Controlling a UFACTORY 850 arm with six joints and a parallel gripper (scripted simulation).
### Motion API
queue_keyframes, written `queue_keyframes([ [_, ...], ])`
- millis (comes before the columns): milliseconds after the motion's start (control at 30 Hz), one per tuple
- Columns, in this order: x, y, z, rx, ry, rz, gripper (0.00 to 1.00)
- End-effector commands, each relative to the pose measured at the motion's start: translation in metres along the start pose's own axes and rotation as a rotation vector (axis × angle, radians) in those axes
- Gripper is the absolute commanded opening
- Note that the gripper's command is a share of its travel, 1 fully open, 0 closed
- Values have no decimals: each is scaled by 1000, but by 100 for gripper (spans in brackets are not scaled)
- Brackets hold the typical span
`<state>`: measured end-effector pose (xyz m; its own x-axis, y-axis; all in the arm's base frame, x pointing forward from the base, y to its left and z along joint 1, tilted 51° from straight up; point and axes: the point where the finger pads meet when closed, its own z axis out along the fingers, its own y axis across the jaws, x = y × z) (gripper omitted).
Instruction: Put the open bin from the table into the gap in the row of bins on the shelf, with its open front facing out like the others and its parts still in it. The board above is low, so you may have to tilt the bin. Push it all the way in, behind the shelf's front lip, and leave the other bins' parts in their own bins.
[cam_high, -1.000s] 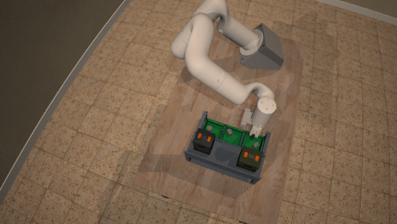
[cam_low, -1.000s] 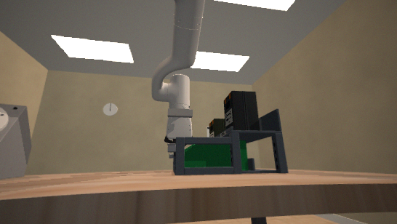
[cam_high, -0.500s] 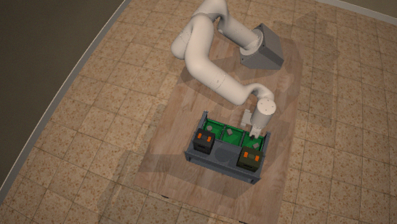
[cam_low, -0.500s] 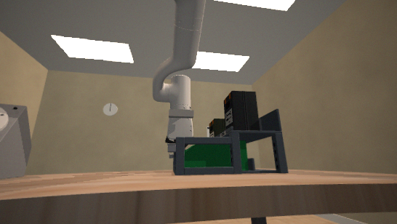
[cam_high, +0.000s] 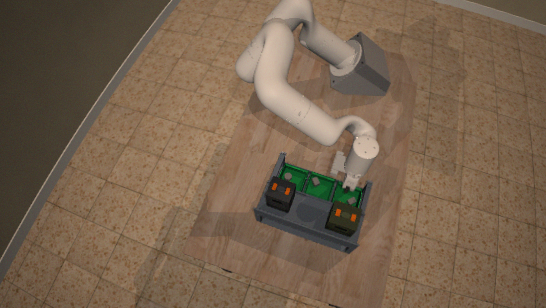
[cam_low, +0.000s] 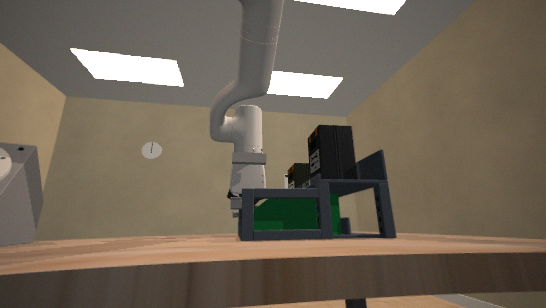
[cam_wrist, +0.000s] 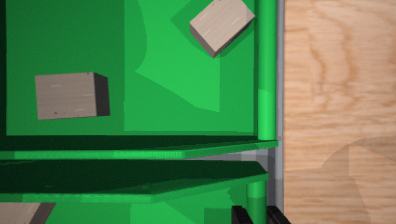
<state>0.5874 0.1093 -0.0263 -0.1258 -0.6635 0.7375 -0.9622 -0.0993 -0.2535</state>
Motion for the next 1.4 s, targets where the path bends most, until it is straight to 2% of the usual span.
queue_keyframes([
  [0,0,-1,5,1,-1,0,0],
  [1000,0,-1,9,1,-1,0,0],
  [1033,0,-1,9,1,-1,0,100],
  [1367,0,-1,9,1,-1,0,100],
])
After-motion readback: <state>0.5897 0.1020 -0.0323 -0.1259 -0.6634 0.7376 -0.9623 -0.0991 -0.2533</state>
